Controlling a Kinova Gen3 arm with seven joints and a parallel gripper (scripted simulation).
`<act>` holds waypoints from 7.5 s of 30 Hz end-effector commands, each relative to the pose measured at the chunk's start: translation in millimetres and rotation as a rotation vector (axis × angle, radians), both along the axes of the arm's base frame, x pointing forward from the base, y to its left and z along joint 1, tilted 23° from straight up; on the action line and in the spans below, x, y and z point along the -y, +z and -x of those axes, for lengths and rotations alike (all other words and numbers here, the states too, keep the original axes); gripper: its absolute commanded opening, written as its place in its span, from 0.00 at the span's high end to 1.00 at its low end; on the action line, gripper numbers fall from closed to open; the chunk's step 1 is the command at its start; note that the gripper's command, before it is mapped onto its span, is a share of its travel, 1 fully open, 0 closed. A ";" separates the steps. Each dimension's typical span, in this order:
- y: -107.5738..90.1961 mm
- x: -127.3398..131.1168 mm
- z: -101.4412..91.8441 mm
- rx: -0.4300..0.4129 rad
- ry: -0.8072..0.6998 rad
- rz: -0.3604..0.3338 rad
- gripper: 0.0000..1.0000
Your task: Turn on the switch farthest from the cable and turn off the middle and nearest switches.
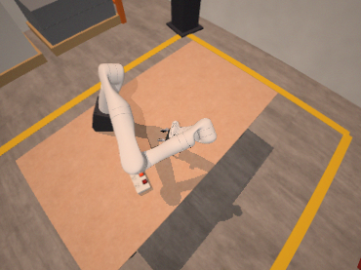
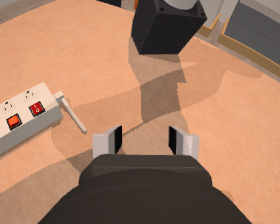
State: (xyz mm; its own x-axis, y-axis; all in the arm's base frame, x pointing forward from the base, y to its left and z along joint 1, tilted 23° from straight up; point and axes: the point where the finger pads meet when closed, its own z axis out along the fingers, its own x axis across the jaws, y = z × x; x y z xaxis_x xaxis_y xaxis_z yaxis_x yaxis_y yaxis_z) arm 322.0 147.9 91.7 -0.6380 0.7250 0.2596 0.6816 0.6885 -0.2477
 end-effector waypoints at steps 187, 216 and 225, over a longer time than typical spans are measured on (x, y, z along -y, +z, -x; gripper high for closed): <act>24.3 184.1 -98.6 0.364 -0.386 0.070 0.00; 4.1 192.5 -96.0 0.375 -0.259 0.030 0.00; -5.2 195.8 -94.7 0.381 -0.198 0.008 0.00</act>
